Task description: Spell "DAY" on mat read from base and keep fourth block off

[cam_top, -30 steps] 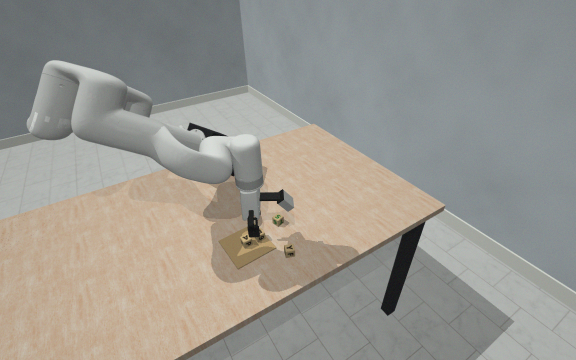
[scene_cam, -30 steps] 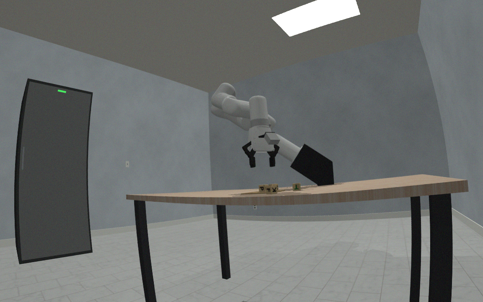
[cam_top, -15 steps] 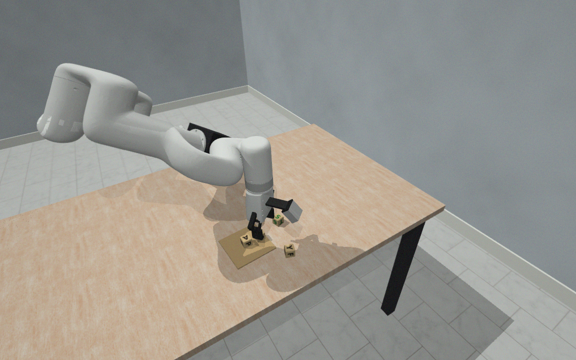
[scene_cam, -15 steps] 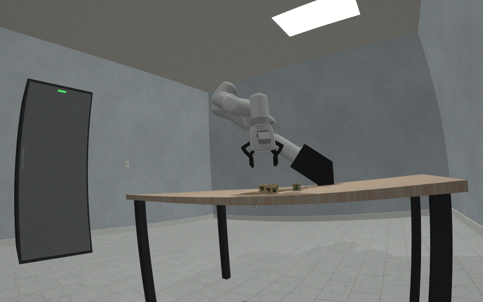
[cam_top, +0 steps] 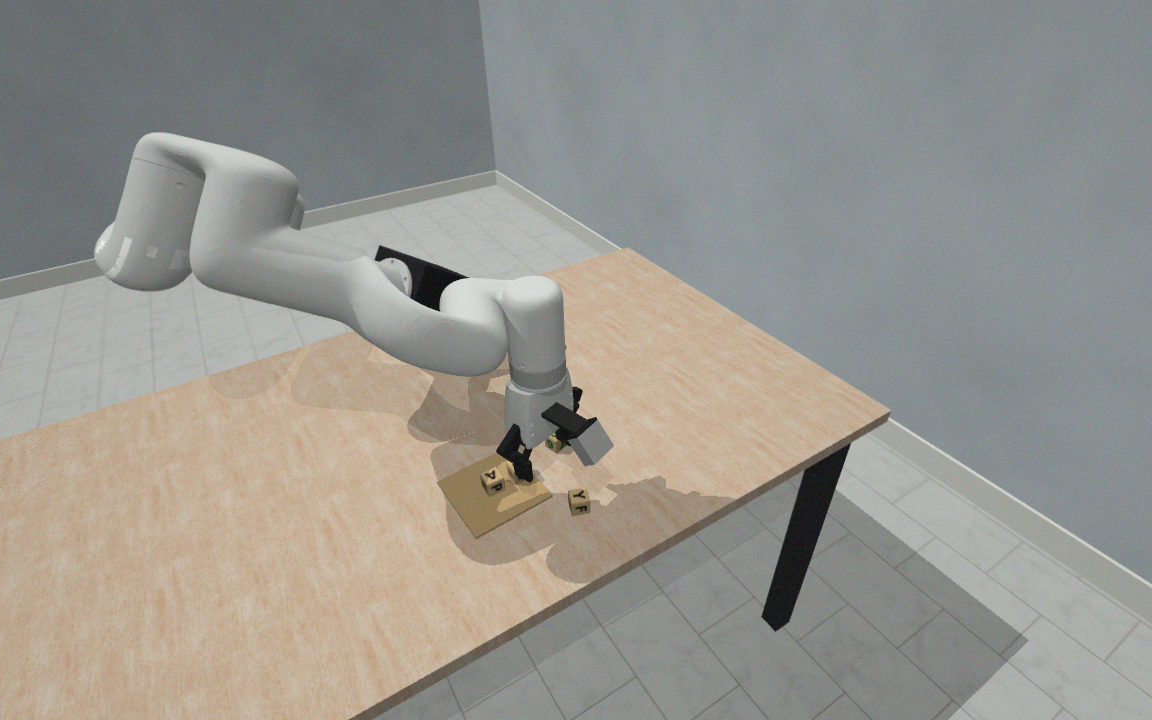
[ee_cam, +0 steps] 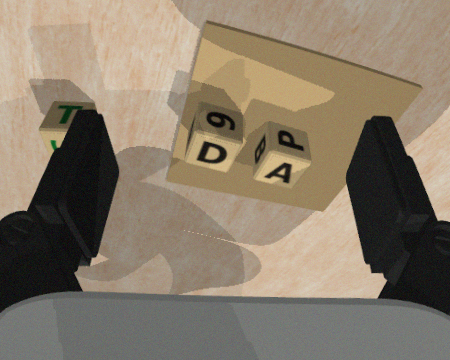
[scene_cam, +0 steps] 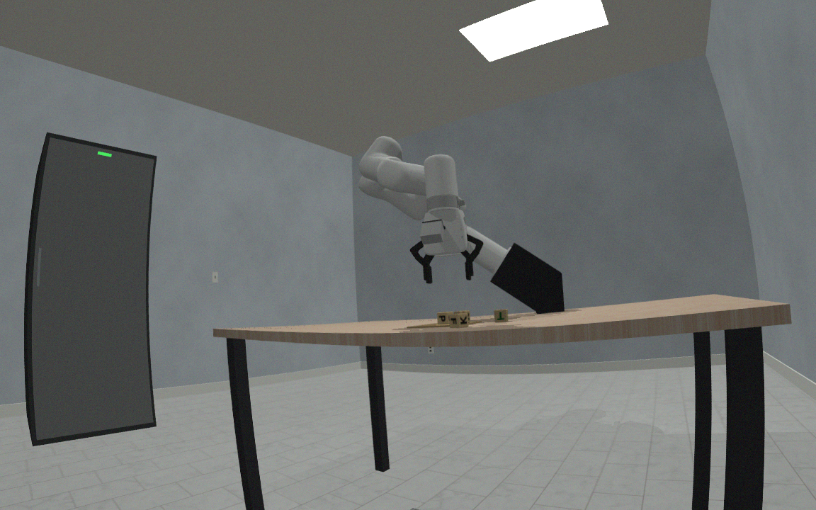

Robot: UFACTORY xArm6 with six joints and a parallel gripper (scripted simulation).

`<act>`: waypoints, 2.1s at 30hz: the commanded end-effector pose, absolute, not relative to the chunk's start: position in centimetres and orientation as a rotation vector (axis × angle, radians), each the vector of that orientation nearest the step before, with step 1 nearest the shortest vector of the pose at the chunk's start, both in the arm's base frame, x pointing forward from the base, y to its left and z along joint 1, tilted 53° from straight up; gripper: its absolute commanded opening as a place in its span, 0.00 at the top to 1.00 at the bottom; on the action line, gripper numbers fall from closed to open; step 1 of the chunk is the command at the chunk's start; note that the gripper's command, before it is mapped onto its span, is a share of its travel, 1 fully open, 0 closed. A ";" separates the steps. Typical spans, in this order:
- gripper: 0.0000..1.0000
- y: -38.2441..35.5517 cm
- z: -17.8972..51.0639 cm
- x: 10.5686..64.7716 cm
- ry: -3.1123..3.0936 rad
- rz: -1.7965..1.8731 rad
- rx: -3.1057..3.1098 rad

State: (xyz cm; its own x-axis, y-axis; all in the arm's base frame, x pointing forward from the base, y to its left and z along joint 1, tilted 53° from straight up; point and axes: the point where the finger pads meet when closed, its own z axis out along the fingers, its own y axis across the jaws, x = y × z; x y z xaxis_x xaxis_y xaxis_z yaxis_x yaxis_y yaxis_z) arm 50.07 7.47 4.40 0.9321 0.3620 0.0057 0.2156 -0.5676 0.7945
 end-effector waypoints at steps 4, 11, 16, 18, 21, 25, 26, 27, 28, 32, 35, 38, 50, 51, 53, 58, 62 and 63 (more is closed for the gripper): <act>0.00 8.4 3.8 51.3 0.174 0.331 2.232; 0.00 9.0 3.3 52.2 -0.007 0.419 2.252; 0.00 9.5 2.9 52.8 -0.153 0.487 2.259; 0.00 9.7 2.7 53.1 -0.211 0.513 2.260; 0.00 9.8 2.6 53.2 -0.247 0.530 2.260; 0.00 10.1 2.3 53.6 -0.337 0.571 2.257; 0.00 10.1 2.3 53.6 -0.347 0.575 2.257; 0.00 10.1 2.2 53.7 -0.352 0.578 2.257; 0.00 10.1 2.2 53.7 -0.354 0.578 2.257; 0.35 10.1 2.2 53.7 -0.354 0.579 2.257; 0.35 10.1 2.2 53.7 -0.354 0.579 2.257; 0.35 10.1 2.2 53.7 -0.354 0.579 2.257; 0.35 10.1 2.2 53.7 -0.354 0.579 2.257; 0.35 10.1 2.2 53.7 -0.354 0.579 2.257; 0.35 10.1 2.2 53.7 -0.354 0.579 2.257; 0.35 10.1 2.2 53.7 -0.354 0.579 2.257; 0.35 10.1 2.2 53.7 -0.354 0.579 2.257; 0.35 10.1 2.2 53.7 -0.354 0.579 2.257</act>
State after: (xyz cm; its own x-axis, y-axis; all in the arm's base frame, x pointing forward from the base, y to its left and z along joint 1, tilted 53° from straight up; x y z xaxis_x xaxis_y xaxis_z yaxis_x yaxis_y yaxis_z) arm 53.60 9.97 2.12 0.8596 -0.0732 0.5058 -0.4193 -0.6667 0.6162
